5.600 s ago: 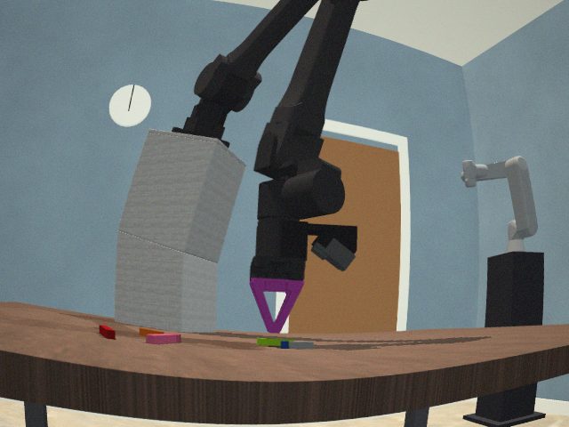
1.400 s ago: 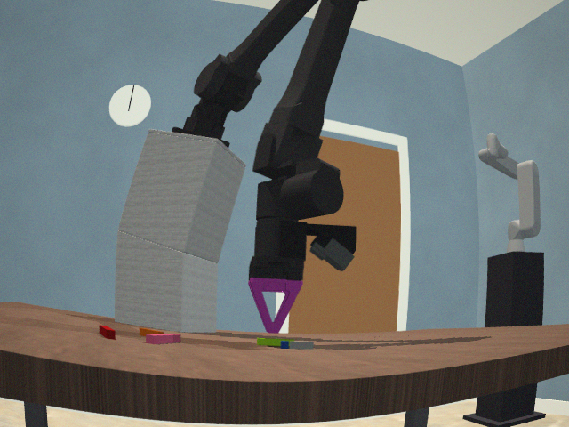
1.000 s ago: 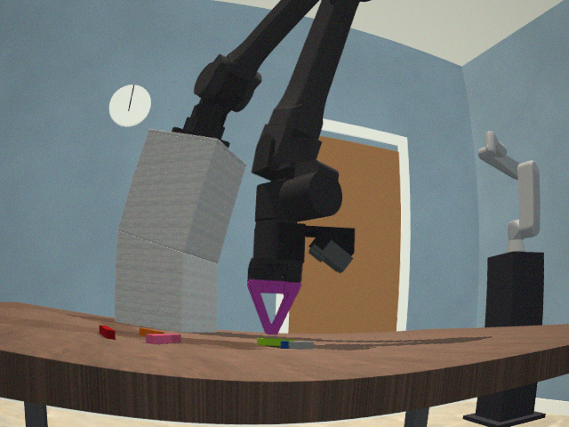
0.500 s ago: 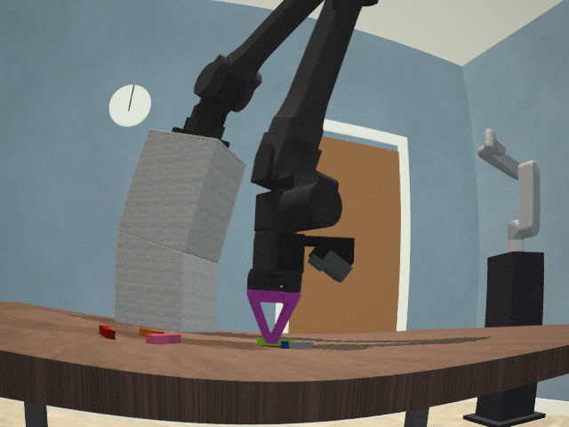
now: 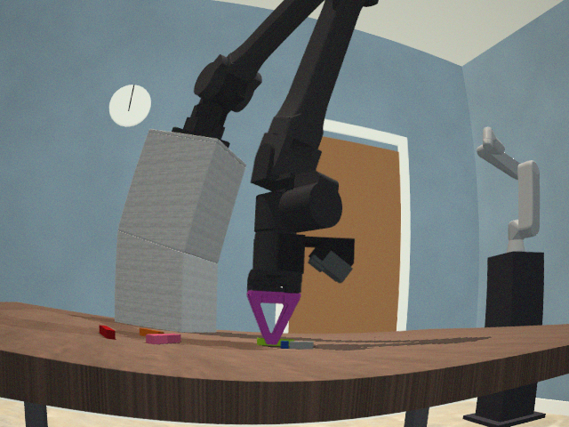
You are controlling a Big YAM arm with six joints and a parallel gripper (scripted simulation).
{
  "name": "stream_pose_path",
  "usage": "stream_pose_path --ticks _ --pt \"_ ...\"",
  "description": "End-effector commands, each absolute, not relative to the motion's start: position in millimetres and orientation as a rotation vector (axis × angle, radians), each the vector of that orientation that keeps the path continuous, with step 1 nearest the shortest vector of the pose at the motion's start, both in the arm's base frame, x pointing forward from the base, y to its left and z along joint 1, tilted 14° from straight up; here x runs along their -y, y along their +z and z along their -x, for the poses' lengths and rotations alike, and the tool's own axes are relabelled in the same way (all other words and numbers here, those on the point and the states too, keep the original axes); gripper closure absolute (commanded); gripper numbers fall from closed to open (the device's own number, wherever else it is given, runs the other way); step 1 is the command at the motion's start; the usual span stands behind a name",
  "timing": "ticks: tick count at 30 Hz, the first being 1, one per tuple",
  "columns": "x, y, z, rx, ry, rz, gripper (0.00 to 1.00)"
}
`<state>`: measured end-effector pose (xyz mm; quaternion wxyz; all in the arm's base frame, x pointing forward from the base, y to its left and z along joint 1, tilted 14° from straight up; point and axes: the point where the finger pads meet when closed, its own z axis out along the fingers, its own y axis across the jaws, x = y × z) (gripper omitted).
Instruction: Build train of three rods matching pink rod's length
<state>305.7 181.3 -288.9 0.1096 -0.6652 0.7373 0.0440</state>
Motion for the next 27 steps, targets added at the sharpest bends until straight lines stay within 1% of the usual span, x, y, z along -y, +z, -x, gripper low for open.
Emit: stream_pose_path --ticks 1,25,26,27 --pt "-183.7 -292.1 -305.8 -2.164 0.128 1.946 0.76" --pt "-183.7 -292.1 -305.8 -2.164 0.128 1.946 0.76" --pt "-183.7 -292.1 -305.8 -2.164 0.128 1.946 0.95" --pt "-183.7 -292.1 -305.8 -2.164 0.128 1.946 0.95"
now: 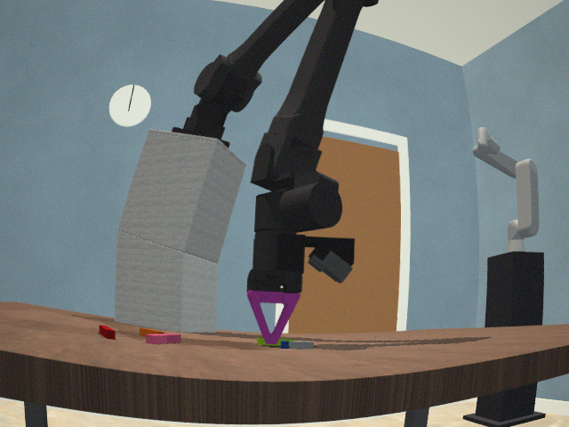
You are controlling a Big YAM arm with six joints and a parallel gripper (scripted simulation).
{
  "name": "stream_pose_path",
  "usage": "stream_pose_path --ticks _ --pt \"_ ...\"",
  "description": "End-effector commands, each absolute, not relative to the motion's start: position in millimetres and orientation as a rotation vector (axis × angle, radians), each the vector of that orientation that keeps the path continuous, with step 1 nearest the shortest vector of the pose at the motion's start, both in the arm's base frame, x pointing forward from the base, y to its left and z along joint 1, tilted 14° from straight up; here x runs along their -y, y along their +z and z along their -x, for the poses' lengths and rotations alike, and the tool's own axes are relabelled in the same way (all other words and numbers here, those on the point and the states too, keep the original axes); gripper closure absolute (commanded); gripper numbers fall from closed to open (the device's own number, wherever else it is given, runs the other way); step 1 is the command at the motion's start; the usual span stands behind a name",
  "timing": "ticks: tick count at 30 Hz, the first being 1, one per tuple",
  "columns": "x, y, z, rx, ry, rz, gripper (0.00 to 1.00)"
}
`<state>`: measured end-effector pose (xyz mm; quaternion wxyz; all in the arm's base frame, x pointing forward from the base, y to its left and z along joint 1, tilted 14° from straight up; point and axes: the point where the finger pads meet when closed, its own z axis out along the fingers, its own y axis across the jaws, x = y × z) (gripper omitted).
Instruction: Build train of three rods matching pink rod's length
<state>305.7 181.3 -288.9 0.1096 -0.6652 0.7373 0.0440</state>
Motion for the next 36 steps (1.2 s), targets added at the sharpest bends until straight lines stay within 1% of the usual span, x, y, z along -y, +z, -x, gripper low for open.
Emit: stream_pose_path --ticks 1,33,36 --pt "-183.7 -292.1 -305.8 -2.164 0.128 1.947 0.95" --pt "-183.4 -292.0 -305.4 -2.164 0.128 1.947 0.95" --pt "-179.8 -277.0 -304.9 -2.164 0.126 1.946 0.95"
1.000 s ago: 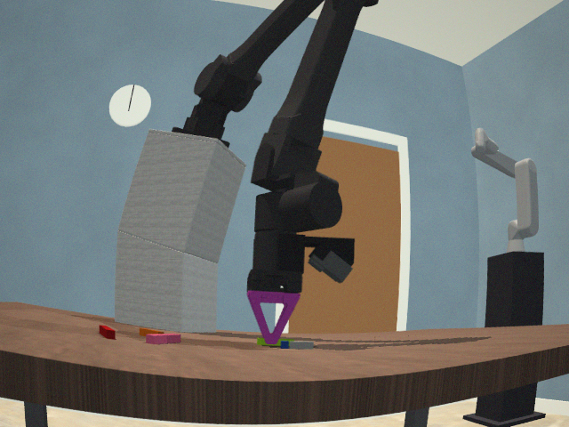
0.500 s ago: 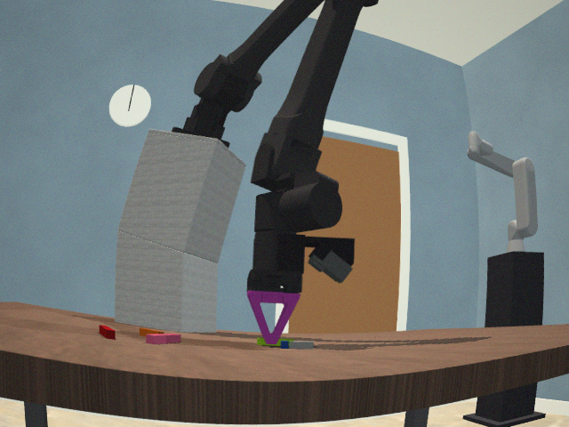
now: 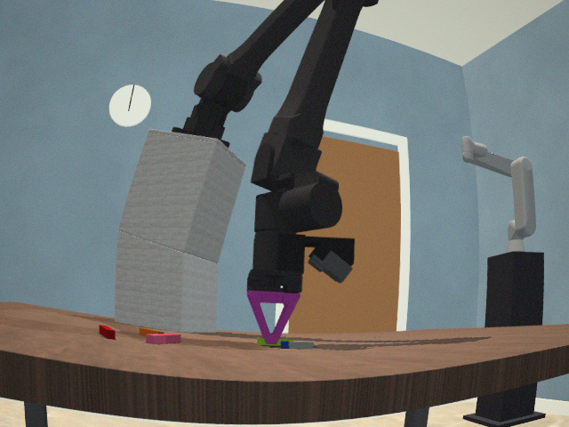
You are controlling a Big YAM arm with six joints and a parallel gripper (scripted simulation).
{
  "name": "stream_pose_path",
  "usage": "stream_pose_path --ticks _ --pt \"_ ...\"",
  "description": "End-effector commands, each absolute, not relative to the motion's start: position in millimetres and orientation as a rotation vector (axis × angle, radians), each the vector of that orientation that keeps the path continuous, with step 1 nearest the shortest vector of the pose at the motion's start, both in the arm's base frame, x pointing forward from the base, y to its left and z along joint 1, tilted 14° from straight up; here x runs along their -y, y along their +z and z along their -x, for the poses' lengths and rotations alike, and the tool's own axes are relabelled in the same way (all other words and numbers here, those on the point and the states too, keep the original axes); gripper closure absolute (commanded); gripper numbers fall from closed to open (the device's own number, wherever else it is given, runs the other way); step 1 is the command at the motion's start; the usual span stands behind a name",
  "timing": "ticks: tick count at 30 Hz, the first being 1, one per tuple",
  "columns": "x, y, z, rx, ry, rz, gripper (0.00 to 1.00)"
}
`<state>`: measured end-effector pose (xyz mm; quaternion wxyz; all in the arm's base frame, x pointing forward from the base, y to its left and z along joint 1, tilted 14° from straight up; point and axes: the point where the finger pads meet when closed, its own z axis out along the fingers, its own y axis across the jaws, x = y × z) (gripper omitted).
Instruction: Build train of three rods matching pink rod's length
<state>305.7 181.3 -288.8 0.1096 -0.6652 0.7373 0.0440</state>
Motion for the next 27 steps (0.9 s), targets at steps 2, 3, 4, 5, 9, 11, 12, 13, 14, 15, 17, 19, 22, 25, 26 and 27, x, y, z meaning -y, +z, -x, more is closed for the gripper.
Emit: stream_pose_path --ticks 2,3,4,5,9,11,12,13,14,15,17,19,22,25,26,27 --pt "-173.9 -270.4 -304.0 -2.170 0.127 1.951 0.95" --pt "-172.9 -265.4 -303.5 -2.170 0.128 1.951 0.95" --pt "-171.8 -259.5 -302.9 -2.169 0.128 1.950 0.95" --pt "-171.8 -259.5 -302.9 -2.169 0.128 1.950 0.95" --pt "-167.7 -238.6 -300.8 -2.167 0.130 1.949 0.95" --pt "-164.7 -223.8 -299.6 -2.166 0.129 1.948 0.95" --pt "-163.3 -216.7 -299.0 -2.165 0.129 1.948 0.95" --pt "-162.0 -210.2 -298.6 -2.165 0.129 1.948 0.95" --pt "-160.8 -204.2 -298.2 -2.164 0.128 1.947 0.95" --pt "-159.8 -199.0 -297.8 -2.164 0.128 1.947 0.95" --pt "-158.9 -191.2 -297.0 -2.161 0.127 1.949 0.95" --pt "-161.5 -186.9 -294.9 -2.149 0.129 1.962 0.95" --pt "-158.6 -190.8 -290.1 -2.163 0.136 1.970 0.95" --pt "-157.1 -196.1 -286.8 -2.177 0.143 1.975 0.95" --pt "-157.4 -196.1 -287.5 -2.178 0.142 1.973 0.95" --pt "-157.5 -196.0 -287.8 -2.178 0.142 1.972 0.95"
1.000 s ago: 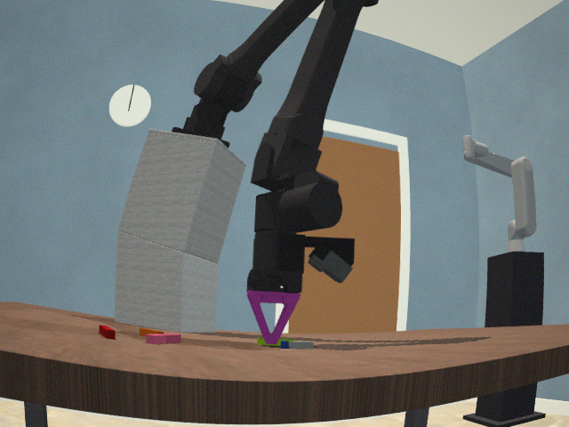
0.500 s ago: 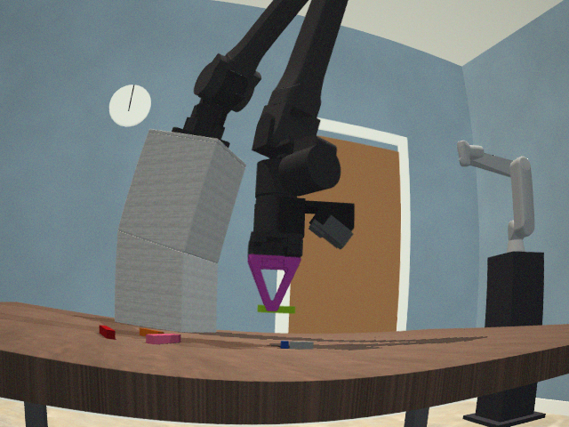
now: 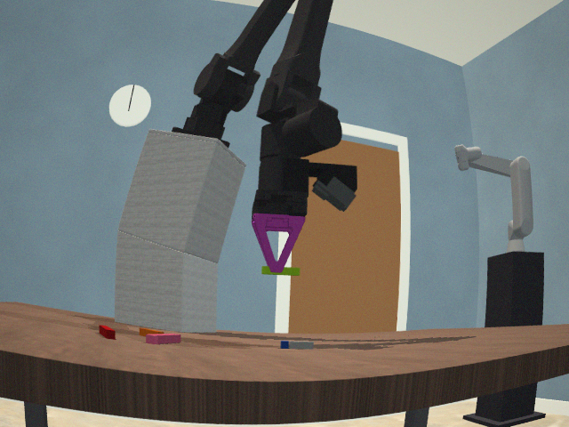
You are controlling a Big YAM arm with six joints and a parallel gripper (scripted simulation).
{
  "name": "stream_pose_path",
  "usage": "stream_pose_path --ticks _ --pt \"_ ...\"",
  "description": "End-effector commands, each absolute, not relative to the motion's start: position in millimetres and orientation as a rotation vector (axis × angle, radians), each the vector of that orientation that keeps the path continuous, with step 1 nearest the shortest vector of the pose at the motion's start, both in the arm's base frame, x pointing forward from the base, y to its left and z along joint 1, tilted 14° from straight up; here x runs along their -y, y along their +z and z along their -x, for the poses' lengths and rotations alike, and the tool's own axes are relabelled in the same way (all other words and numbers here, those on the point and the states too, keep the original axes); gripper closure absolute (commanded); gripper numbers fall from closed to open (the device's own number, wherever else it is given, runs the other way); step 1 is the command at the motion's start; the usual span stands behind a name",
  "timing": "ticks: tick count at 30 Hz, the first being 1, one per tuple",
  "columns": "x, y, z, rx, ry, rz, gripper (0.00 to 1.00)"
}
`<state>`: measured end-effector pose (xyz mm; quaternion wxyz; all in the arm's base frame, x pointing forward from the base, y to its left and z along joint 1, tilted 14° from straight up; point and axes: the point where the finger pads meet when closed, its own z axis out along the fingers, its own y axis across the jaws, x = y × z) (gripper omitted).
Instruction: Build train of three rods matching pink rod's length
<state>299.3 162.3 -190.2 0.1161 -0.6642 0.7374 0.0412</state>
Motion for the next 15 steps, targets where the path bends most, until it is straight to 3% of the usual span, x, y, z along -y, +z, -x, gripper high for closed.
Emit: stream_pose_path --ticks 1,4,11,15 --pt "-157.5 -196.0 -287.8 -2.178 0.142 1.972 0.95" --pt "-161.4 -194.6 -292.8 -2.175 0.139 1.962 0.95" --pt "-228.2 -160.0 -365.9 -2.230 0.133 1.835 0.95" --pt "-218.7 -172.9 -366.4 -2.291 0.142 1.817 0.95"
